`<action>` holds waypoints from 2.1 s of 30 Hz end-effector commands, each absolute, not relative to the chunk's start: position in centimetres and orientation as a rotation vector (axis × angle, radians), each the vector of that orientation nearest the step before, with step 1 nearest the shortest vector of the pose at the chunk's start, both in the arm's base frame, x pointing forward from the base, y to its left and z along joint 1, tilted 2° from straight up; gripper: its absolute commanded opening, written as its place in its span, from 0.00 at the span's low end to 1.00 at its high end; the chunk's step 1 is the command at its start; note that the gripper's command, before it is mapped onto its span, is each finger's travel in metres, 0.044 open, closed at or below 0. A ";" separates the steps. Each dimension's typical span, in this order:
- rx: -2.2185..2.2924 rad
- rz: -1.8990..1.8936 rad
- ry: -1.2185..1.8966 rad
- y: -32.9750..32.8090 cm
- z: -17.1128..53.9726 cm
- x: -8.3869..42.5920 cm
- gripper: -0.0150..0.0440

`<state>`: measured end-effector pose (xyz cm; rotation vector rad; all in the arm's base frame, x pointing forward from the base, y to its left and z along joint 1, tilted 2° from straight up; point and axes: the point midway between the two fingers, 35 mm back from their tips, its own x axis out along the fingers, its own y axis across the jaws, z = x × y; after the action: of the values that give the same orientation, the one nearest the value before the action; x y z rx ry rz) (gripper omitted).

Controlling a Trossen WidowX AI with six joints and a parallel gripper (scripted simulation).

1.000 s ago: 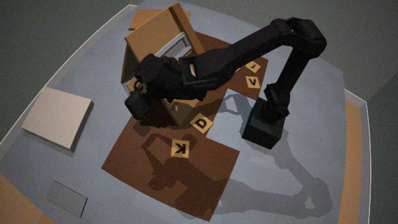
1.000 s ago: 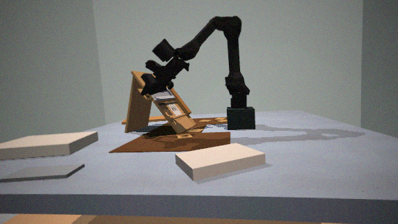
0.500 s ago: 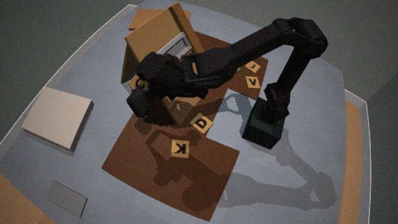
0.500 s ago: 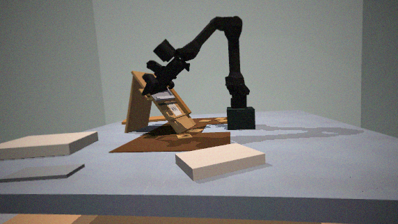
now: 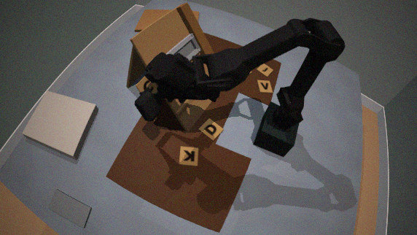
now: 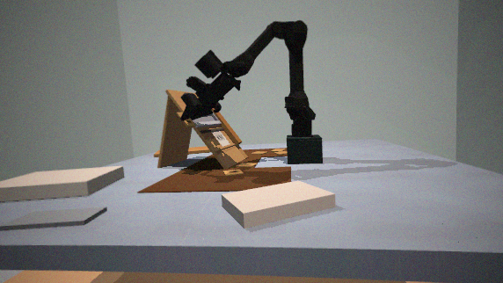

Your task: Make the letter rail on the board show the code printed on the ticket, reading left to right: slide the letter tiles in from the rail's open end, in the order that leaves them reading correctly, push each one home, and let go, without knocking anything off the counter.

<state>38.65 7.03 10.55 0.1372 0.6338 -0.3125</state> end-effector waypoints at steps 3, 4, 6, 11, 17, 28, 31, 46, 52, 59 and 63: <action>0.132 -0.309 0.637 6.8 10.4 38.5 0.25; 0.132 -0.309 0.637 6.7 10.4 38.5 0.25; 0.132 -0.309 0.637 6.6 10.4 38.4 0.25; 0.131 -0.309 0.638 6.4 10.4 38.4 0.25; 0.131 -0.309 0.638 6.1 10.4 38.3 0.25; 0.131 -0.309 0.638 5.6 10.4 38.1 0.25; 0.130 -0.309 0.638 5.4 10.4 38.1 0.25; 0.130 -0.310 0.638 4.7 10.4 37.8 0.25; 0.129 -0.310 0.638 4.4 10.4 37.7 0.25; 0.129 -0.310 0.638 4.1 10.4 37.6 0.25; 0.129 -0.310 0.638 3.9 10.4 37.6 0.25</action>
<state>37.66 4.00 10.49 0.1339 0.6348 -0.3135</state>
